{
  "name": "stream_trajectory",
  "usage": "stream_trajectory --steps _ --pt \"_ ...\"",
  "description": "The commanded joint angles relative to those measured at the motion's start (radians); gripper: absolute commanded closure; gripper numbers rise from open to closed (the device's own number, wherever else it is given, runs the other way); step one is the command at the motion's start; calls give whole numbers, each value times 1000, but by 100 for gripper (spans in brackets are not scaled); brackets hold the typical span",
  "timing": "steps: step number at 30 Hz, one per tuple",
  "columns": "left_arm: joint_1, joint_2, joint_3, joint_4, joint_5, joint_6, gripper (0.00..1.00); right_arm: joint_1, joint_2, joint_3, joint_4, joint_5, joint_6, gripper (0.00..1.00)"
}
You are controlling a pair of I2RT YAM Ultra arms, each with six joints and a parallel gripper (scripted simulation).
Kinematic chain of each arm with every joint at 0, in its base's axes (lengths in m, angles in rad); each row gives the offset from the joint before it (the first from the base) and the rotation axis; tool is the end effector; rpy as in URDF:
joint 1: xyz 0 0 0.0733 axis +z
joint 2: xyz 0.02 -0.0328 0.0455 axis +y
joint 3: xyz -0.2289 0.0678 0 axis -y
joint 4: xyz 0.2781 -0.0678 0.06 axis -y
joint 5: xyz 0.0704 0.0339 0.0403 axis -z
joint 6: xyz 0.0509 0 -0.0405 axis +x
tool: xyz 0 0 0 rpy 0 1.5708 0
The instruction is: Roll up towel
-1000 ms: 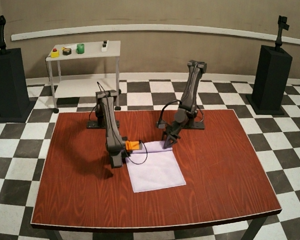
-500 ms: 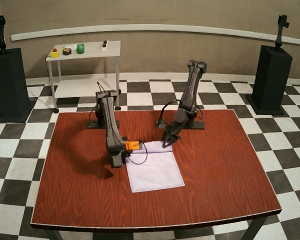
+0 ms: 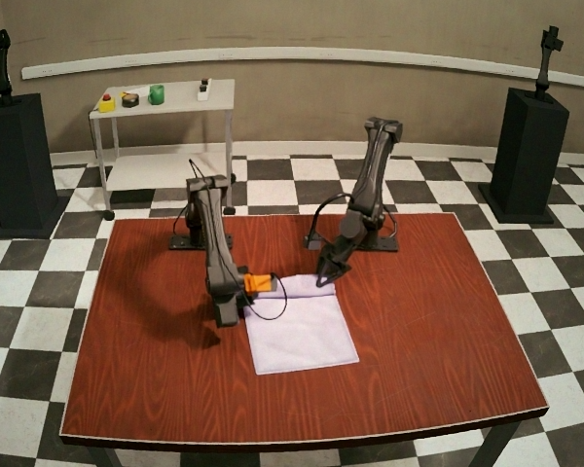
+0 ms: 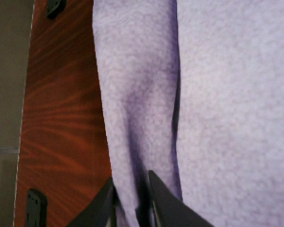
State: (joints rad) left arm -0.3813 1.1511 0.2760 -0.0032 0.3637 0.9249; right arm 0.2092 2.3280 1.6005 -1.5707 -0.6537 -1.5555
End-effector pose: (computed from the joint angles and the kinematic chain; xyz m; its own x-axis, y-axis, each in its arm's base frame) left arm 0.2036 -0.1000 0.0619 0.0161 0.7976 -0.6029 0.9067 0.2426 0.3450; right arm 0.3367 0.1042 0.0624 -0.2418 -0.8628 -0.4440 -0.7270 -0.1419 0.6718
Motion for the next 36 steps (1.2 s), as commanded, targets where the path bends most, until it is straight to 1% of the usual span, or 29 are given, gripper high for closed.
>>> stream_trajectory --steps 1,8,10,17,27,36 --pt "-5 9 -14 21 2 0 78 8 29 9 33 38 8 74" --pt "-5 9 -14 21 2 0 78 8 18 16 14 38 8 45" --pt "-5 9 -14 21 2 0 78 8 18 16 14 38 8 45" --pt "-5 9 -14 21 2 0 78 8 8 21 0 38 9 15" --pt "21 40 33 -47 44 -5 78 -40 -53 43 0 52 29 15" --pt "89 143 165 -234 157 -10 78 -103 -123 95 0 68 50 15"
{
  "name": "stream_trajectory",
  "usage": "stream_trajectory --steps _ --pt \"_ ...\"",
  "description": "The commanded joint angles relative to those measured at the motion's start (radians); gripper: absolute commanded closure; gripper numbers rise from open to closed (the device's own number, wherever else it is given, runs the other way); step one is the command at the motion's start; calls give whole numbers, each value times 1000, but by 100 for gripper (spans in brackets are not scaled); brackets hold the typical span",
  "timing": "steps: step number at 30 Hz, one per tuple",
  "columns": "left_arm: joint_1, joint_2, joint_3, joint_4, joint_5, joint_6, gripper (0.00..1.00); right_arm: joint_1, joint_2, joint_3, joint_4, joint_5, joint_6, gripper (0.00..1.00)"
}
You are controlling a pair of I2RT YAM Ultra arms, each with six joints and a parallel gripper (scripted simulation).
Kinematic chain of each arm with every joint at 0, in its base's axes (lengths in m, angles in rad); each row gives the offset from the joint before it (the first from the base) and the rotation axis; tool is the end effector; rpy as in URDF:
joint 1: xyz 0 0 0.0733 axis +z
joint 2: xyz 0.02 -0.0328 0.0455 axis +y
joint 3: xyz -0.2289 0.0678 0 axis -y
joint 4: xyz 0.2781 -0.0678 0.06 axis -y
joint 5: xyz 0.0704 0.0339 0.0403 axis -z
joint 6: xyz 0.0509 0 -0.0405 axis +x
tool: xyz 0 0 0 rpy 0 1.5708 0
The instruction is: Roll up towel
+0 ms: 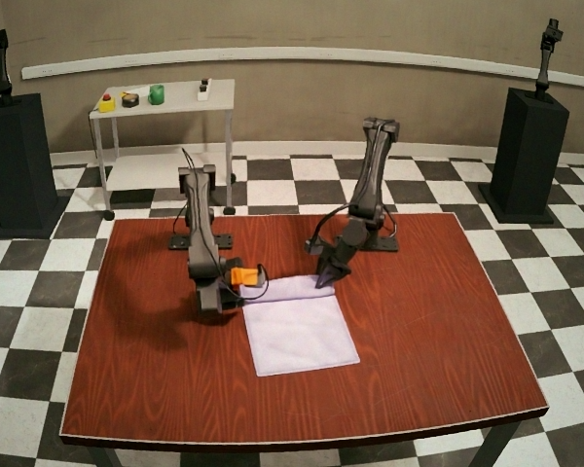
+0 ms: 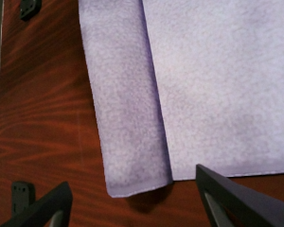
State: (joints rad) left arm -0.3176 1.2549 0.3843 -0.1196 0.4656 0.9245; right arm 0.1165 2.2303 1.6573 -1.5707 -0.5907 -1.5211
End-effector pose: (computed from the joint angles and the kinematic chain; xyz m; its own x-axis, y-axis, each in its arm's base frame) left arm 0.2187 -0.0948 0.0654 -0.0688 0.7735 -0.6300 0.9431 0.2564 0.2118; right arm 0.3593 0.0717 0.1048 -0.2445 -0.8638 -0.4405 -0.8235 -0.0548 0.5647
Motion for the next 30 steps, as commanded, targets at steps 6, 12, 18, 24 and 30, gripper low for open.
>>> stream_trajectory --steps 6,12,18,24,30 --pt "76 154 180 -283 143 3 78 -4 -31 33 0 5 -13 13" --pt "108 251 275 -410 200 26 78 9 -44 15 0 2 -73 11" --pt "147 394 411 -595 271 61 78 27 -251 -226 232 -28 -88 9" --pt "171 512 518 -746 316 102 78 43 -479 -473 489 -58 -63 7" --pt "187 624 614 -887 348 153 78 61 -698 -718 765 -78 -7 5"
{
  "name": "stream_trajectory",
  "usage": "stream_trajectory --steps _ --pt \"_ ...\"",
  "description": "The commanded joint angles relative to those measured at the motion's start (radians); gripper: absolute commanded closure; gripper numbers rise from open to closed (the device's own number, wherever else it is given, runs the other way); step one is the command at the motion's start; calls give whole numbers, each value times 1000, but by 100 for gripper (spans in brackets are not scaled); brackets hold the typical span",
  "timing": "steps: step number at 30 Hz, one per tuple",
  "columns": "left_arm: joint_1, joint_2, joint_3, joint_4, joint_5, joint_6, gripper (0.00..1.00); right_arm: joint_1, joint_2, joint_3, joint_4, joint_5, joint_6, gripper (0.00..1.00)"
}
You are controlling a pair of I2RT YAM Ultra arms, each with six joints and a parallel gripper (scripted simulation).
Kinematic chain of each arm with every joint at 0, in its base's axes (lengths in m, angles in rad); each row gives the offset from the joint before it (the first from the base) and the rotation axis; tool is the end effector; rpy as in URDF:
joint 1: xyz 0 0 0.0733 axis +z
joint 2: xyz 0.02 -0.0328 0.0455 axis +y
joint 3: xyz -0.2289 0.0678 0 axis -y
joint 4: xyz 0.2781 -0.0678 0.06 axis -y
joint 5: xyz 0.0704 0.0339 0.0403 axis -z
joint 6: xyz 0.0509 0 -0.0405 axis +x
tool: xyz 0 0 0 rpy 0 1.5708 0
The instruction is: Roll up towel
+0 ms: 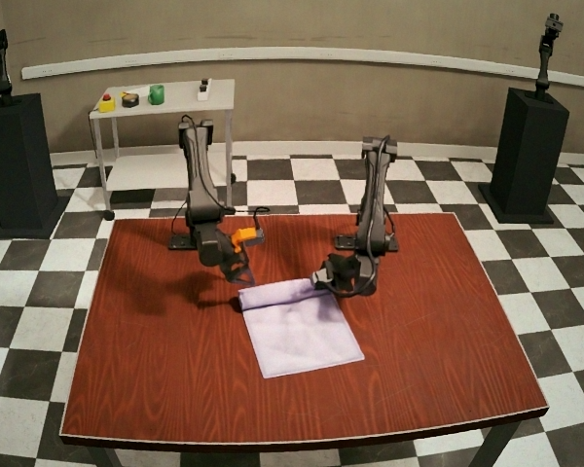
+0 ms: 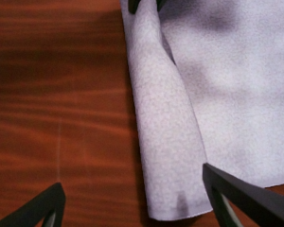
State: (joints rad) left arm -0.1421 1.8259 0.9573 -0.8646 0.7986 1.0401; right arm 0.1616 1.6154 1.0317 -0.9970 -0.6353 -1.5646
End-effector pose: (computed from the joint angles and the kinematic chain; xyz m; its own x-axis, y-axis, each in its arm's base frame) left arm 0.2780 -0.0755 0.0622 -0.5081 0.6806 -0.5279 0.8345 0.2373 -0.4973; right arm 0.2852 0.0782 0.1329 0.1176 -0.7963 -0.5933 -0.9877 -0.1560 0.0136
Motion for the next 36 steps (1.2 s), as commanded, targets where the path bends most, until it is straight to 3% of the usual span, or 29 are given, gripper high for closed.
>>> stream_trajectory --steps 1,7,13,23,36 --pt "14 70 56 -164 20 44 78 20 -120 -132 236 -35 47 5" --pt "23 153 124 -268 37 86 78 41 -268 -298 440 -26 116 3" --pt "25 178 141 -297 39 104 78 49 -285 -330 496 -14 147 2" --pt "26 209 128 -256 38 107 78 10 -177 -238 423 -62 -5 2" --pt "26 209 128 -256 38 107 78 11 -104 -351 598 -63 -13 2"
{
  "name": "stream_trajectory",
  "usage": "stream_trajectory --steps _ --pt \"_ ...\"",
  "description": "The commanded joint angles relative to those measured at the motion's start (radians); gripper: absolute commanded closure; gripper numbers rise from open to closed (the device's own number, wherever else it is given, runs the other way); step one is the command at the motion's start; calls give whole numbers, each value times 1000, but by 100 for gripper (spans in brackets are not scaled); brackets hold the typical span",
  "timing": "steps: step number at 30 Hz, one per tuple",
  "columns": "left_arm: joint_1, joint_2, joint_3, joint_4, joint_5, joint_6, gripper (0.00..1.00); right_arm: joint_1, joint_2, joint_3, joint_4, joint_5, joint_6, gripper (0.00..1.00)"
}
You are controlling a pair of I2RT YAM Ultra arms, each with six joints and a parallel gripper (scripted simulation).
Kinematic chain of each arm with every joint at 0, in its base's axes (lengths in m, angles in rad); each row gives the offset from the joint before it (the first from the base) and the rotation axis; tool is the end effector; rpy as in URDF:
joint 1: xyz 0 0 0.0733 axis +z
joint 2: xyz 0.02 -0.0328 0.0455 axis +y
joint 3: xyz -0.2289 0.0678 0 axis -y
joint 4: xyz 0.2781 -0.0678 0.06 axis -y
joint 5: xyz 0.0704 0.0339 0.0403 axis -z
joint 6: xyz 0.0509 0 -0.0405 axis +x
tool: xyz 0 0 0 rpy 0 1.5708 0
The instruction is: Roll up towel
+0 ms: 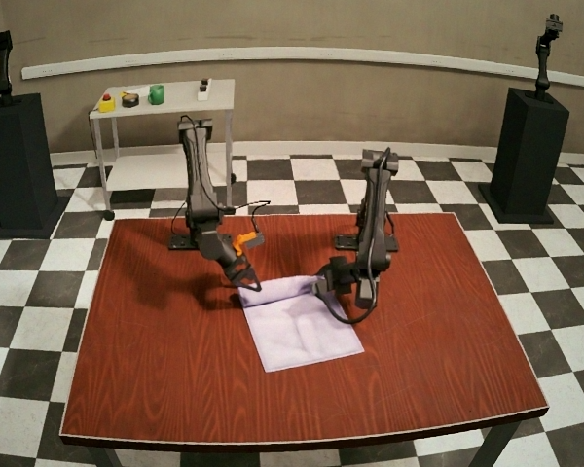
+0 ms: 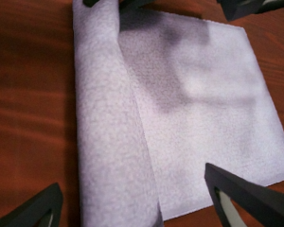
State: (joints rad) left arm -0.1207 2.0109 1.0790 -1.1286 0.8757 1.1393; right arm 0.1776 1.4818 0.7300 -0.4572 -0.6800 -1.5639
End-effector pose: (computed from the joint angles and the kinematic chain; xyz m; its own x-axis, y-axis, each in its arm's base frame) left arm 0.2763 -0.0718 0.0476 -0.6221 0.6615 -0.4189 0.6780 0.1876 -0.7107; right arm 0.2722 0.0825 0.0978 0.3501 -0.7271 -0.5905 -0.9230 -0.1602 -0.3499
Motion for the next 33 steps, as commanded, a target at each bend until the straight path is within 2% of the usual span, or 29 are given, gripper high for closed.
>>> stream_trajectory --steps 1,6,8,10,25,32,33 --pt "5 24 6 8 -39 8 78 -5 39 -59 78 -18 -14 2" --pt "5 24 6 8 -39 8 78 -3 75 -86 143 -18 -12 2" --pt "5 24 6 8 -39 8 78 -3 77 -87 148 -18 -11 11" --pt "5 24 6 8 -39 8 78 -3 77 -87 148 -18 -11 11" --pt "5 24 6 8 -39 8 78 -2 78 -88 151 -19 -9 74" --pt "5 24 6 8 -39 8 78 -2 78 -88 151 -19 -9 78" --pt "5 23 7 7 -39 8 74 -2 78 -88 151 -19 -9 78"
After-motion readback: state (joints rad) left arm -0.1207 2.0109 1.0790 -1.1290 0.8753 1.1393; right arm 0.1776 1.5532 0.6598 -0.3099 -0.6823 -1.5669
